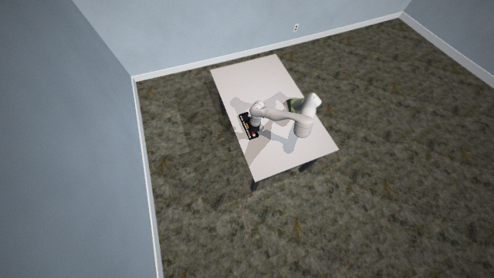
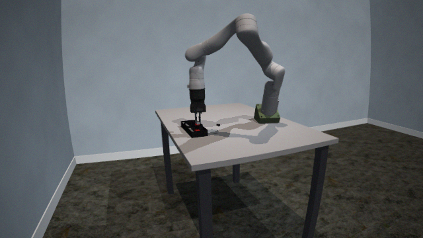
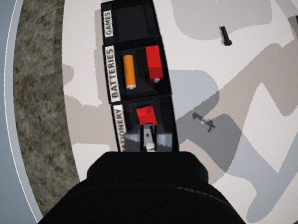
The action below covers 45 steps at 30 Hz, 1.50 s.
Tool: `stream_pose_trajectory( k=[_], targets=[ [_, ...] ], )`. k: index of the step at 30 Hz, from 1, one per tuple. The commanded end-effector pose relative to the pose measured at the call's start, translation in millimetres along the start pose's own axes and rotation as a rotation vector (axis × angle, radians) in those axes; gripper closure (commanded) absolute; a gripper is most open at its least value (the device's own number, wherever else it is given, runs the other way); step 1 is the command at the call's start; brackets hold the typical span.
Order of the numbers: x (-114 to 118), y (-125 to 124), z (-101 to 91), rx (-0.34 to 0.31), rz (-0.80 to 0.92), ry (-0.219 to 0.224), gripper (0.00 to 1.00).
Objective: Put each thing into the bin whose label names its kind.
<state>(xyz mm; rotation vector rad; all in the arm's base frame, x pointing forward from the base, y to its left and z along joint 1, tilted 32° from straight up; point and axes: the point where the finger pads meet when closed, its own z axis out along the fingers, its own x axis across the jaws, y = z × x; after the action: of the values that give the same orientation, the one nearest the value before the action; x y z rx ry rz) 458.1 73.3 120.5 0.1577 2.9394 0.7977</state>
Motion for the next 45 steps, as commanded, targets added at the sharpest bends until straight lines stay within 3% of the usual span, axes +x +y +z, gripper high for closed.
stream_pose_trajectory(
  k=[1, 19, 37, 45],
  targets=[
    [1, 0, -2.8, -0.014, -0.151, -0.021, 0.68],
    [2, -1, -2.6, -0.013, -0.147, -0.013, 0.68],
    [2, 0, 31.4, -0.012, -0.152, -0.015, 0.68],
    [2, 0, 28.8, -0.013, -0.147, -0.013, 0.68]
  ],
)
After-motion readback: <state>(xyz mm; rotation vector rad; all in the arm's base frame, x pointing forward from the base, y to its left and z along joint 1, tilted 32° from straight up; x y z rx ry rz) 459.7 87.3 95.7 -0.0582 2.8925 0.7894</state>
